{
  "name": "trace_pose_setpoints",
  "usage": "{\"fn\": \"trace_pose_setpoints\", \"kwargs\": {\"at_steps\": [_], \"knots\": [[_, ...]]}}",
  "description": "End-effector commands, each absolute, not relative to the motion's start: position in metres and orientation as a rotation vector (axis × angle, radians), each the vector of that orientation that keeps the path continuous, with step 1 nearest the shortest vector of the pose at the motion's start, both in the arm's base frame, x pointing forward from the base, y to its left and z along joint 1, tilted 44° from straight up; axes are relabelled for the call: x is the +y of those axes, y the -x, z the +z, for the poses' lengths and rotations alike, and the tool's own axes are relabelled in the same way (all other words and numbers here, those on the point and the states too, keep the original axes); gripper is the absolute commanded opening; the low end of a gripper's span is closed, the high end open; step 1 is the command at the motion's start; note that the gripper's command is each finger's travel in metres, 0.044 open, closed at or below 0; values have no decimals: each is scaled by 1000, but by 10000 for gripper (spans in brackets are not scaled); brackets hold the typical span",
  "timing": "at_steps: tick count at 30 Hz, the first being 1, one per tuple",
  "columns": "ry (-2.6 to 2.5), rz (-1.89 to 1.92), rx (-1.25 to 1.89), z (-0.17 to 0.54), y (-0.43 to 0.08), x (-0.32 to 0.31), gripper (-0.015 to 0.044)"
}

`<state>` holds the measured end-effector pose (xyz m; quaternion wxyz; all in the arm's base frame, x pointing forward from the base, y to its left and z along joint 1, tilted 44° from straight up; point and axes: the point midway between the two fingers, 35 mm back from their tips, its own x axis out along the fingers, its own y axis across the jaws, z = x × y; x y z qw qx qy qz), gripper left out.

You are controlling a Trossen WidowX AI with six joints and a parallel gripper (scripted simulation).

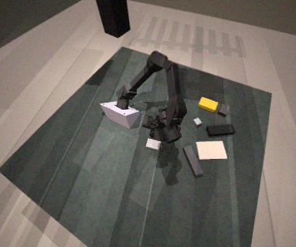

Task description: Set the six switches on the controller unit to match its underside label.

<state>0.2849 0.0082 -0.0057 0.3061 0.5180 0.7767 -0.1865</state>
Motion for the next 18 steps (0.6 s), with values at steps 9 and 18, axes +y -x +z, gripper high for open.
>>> {"fn": "trace_pose_setpoints", "kwargs": {"at_steps": [9, 18], "knots": [[-1529, -378, 1994, -2, -261, -10, 440], [-1529, -377, 1994, -12, -260, -1, 440]]}}
